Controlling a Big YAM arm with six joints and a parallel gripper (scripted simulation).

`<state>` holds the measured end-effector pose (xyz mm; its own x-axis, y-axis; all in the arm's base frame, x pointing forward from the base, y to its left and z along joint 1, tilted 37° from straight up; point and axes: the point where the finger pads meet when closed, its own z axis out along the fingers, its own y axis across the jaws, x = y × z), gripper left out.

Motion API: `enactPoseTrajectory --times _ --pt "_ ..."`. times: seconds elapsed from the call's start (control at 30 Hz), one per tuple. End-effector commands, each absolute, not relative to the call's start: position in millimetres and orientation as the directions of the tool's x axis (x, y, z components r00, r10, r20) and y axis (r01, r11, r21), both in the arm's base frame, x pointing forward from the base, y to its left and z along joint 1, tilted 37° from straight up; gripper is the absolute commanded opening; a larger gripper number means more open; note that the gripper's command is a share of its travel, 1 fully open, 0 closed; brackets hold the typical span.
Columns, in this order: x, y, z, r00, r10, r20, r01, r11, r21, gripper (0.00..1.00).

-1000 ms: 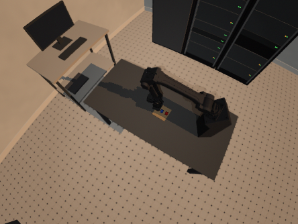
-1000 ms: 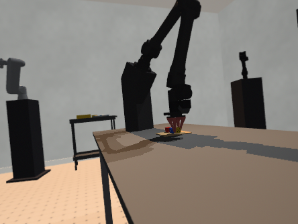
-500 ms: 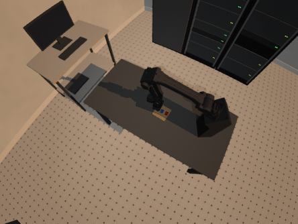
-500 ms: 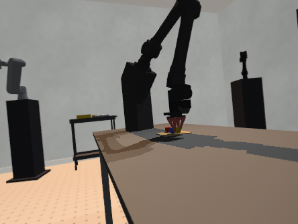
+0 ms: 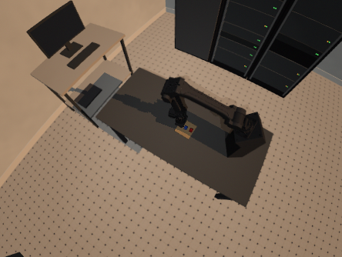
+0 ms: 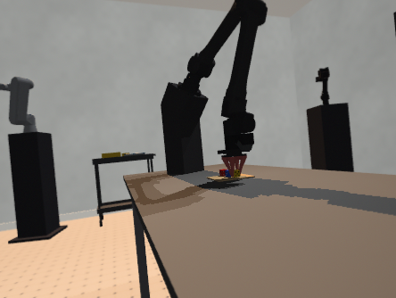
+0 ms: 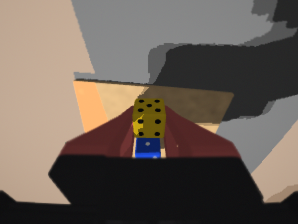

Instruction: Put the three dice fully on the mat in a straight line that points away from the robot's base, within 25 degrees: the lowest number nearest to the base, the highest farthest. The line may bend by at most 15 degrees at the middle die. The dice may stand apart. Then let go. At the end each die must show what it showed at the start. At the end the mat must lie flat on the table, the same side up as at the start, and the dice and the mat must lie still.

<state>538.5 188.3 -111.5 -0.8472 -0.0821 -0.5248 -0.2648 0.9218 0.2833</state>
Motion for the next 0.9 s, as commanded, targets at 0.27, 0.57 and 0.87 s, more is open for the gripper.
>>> enactPoseTrajectory --times 0.27,0.57,0.87 --pt "540.3 196.9 -112.0 -0.842 -0.085 -0.532 -0.272 0.919 0.284 0.2" --pt "540.6 197.0 -111.3 -0.842 -0.084 -0.534 -0.273 0.919 0.284 0.2" --pt "540.6 197.0 -111.3 -0.842 -0.084 -0.534 -0.273 0.919 0.284 0.2"
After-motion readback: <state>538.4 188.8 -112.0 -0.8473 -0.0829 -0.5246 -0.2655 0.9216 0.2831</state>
